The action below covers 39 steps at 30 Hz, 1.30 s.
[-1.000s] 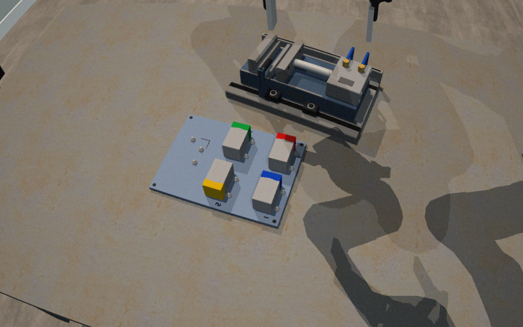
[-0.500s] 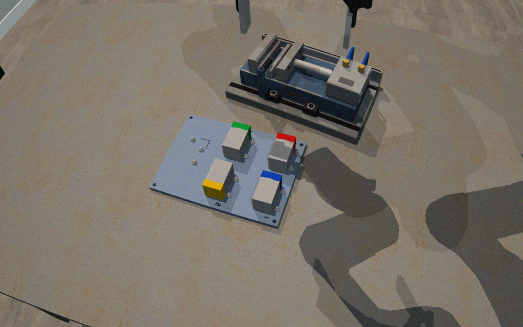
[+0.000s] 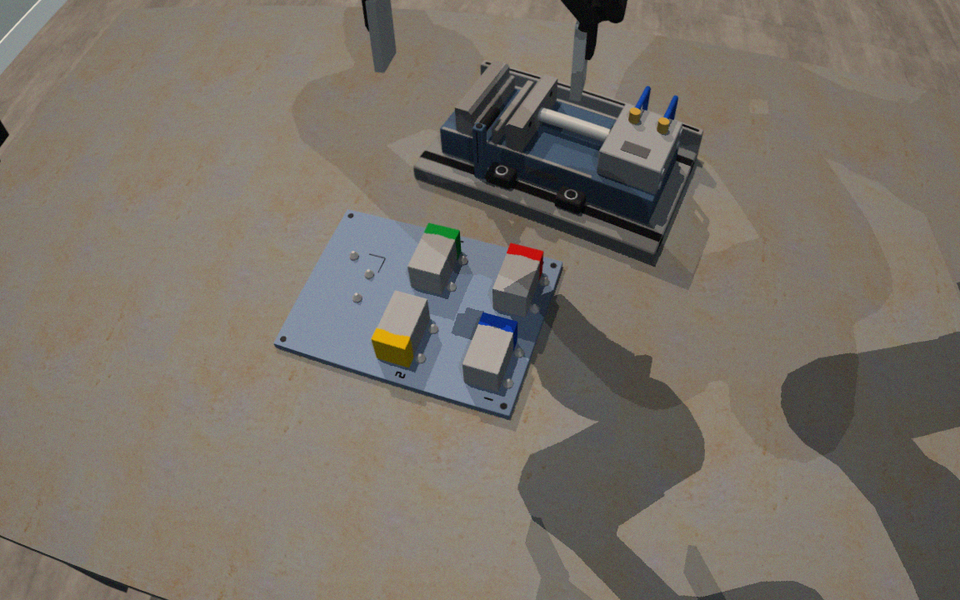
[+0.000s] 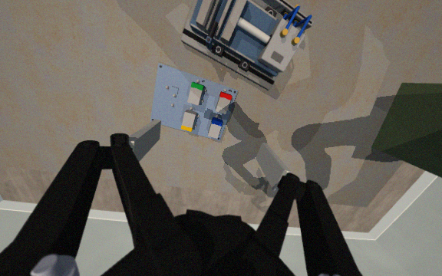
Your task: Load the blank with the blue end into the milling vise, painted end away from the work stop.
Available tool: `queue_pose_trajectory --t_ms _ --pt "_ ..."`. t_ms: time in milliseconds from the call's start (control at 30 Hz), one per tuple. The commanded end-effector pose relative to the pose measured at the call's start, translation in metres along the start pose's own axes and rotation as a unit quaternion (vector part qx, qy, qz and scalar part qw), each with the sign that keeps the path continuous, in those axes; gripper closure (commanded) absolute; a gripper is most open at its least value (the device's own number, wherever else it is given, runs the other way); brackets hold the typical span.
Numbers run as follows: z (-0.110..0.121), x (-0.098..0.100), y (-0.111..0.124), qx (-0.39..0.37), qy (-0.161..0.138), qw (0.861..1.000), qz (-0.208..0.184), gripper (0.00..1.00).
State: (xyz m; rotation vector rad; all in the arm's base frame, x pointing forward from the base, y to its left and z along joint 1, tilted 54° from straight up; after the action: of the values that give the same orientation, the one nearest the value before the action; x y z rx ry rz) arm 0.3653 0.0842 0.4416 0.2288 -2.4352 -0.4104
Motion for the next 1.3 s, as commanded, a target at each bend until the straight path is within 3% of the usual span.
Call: queue_pose_trajectory --t_ms 0,200,367,1267 --pt "0.000 0.001 0.000 -0.035 0.003 0.999 0.003 0.00" --pt "0.000 0.001 0.000 -0.035 0.003 0.999 0.003 0.00" --pt "-0.031 0.013 0.045 -0.035 0.003 0.999 0.003 0.00" --pt "-0.026 0.011 0.037 -0.035 0.003 0.999 0.003 0.00"
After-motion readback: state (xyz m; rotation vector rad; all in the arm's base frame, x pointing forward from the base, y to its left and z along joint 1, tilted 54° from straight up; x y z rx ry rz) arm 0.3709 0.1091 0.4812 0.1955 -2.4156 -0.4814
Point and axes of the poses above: the point where the finger pads meet when closed, its own x axis back along the fingers, its own z axis across the jaws, y = z × x, the point moved 5 cm from there along x, back along the fingers, and after that the axes turned 11 degrees about -x, right-handed, at the moved point
